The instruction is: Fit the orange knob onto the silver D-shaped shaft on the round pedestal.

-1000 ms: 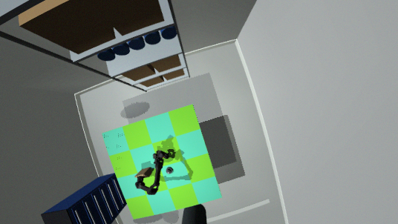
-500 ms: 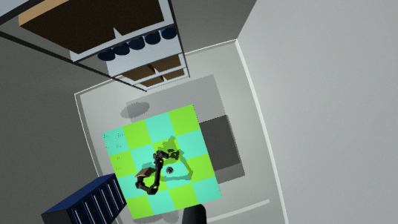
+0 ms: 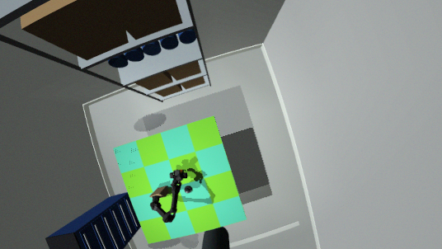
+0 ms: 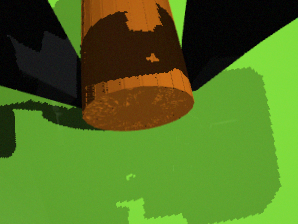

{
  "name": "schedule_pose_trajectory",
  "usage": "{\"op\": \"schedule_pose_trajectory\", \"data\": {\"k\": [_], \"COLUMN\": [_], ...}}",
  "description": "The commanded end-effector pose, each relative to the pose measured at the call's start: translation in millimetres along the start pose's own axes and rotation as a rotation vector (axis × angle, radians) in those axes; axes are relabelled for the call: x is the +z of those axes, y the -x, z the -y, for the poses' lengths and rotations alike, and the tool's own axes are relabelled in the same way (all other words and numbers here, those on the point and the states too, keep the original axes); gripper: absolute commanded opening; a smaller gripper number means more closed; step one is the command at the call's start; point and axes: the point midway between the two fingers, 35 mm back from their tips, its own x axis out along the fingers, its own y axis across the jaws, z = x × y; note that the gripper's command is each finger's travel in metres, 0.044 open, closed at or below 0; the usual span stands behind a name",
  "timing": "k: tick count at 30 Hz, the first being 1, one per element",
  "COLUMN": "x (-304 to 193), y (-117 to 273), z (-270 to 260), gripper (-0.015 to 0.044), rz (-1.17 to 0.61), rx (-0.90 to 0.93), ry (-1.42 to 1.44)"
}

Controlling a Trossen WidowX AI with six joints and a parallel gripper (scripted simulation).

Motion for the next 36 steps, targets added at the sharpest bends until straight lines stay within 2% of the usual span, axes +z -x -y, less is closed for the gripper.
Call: {"op": "schedule_pose_trajectory", "data": {"k": [1,36], "x": [-3.6,-40.5], "y": [2.2,15.9], "z": [-0.4,-1.3], "gripper": [0.018,0.018], "rz": [0.062,0.664], "rx": [0.002,0.008], "ry": [0.003,0.006]}}
